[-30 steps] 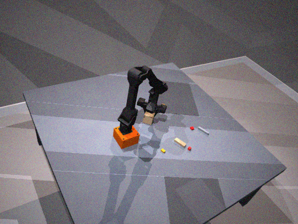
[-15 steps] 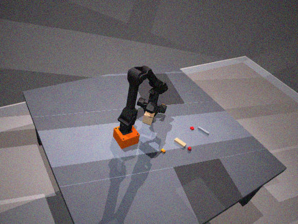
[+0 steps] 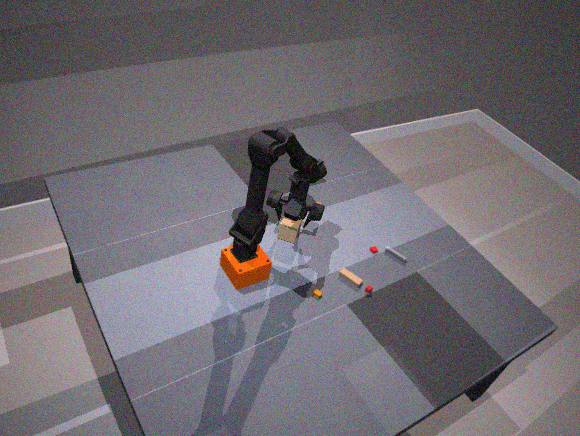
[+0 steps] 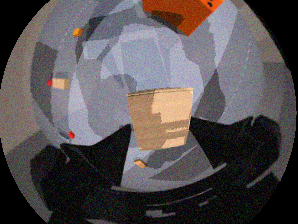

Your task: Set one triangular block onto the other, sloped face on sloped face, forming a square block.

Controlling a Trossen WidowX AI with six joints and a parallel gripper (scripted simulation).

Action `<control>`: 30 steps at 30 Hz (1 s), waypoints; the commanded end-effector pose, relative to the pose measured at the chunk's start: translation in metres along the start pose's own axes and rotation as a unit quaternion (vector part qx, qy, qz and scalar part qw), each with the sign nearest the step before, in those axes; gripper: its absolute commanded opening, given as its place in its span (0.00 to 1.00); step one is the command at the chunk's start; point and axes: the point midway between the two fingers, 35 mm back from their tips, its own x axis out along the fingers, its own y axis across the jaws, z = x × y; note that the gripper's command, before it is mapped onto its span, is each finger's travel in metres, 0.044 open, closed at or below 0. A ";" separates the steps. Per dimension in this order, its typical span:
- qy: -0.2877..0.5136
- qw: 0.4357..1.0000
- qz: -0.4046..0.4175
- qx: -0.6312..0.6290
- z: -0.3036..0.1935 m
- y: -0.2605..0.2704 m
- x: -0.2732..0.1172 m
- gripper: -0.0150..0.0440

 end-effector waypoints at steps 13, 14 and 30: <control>0.000 1.000 0.000 0.000 0.000 0.000 -0.110 1.00; 0.000 1.000 0.000 0.000 0.000 0.000 -0.110 1.00; 0.003 1.000 0.002 0.002 -0.003 0.001 -0.103 1.00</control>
